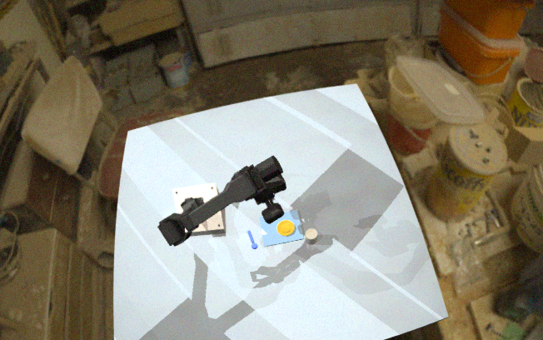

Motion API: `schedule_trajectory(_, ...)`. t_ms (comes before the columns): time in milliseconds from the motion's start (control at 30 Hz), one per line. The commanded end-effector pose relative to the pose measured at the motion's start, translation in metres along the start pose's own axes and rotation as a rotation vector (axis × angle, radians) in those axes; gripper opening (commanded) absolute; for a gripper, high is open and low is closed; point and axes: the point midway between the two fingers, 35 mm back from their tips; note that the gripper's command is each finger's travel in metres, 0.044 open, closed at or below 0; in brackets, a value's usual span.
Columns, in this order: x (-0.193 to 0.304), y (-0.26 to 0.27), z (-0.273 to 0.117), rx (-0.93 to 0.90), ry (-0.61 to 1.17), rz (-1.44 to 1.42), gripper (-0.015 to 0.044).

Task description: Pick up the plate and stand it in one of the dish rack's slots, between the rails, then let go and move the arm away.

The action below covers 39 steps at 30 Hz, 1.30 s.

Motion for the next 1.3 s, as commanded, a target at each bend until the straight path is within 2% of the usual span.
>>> schedule_trajectory(0,0.000,0.000,0.001,0.000,0.002,0.001,0.0400)
schedule_trajectory(133,-0.002,0.000,0.017,-0.001,0.051,0.034,0.0400)
schedule_trajectory(567,0.010,0.003,0.117,-0.010,0.346,0.263,0.0400)
schedule_trajectory(1267,0.020,0.008,0.144,-0.012,0.360,0.275,0.0400)
Point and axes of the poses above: the point midway between the two fingers, 35 mm back from their tips, its own z axis out along the fingers, its own y axis across the jaws, x = y × z, and after that the axes turned 4 degrees about z, right-handed
